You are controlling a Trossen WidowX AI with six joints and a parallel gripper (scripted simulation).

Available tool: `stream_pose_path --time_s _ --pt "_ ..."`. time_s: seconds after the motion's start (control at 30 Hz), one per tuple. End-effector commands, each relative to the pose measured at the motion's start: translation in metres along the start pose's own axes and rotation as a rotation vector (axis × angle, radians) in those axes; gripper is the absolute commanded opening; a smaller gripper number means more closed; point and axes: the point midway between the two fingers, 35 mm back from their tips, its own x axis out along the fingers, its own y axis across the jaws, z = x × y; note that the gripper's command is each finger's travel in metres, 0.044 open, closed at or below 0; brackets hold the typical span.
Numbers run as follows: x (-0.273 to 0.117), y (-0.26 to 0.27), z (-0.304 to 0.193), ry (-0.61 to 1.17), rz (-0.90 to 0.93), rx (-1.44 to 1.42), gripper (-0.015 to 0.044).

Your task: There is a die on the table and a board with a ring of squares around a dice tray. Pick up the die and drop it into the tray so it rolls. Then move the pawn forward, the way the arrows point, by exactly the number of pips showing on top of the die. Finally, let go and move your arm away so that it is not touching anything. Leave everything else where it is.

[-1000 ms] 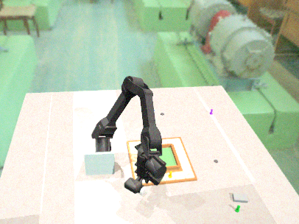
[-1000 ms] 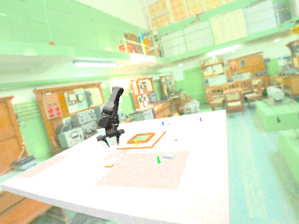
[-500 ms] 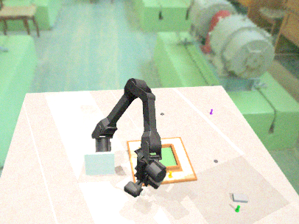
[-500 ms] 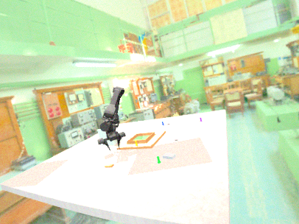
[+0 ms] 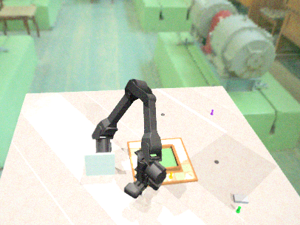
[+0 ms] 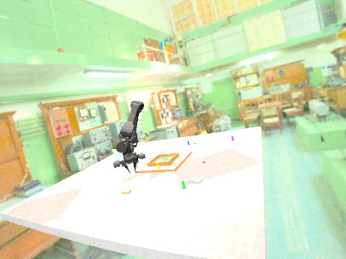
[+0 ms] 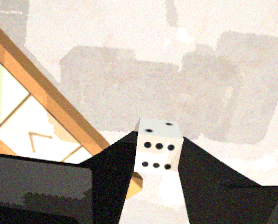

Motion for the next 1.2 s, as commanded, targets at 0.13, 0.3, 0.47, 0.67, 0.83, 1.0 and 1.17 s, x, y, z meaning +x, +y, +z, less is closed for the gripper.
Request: stream_pose_path --time_s 0.13,0.3,0.47,0.67,0.83,1.0,1.17 --pt "-0.025 0.001 0.001 0.006 0.003 0.009 0.0" --pt "-0.066 0.002 0.0 0.006 0.001 0.009 0.0" --pt "-0.108 0.005 -0.007 0.007 0.001 0.01 0.0" --pt "-0.121 0.006 -0.01 0.008 0.001 0.01 0.0" --pt "-0.12 0.018 -0.008 0.004 -0.007 0.058 0.0" --pt "-0.117 0.043 -0.004 -0.004 -0.021 0.153 0.0" --pt "-0.113 0.07 -0.004 -0.01 -0.04 0.224 0.0"
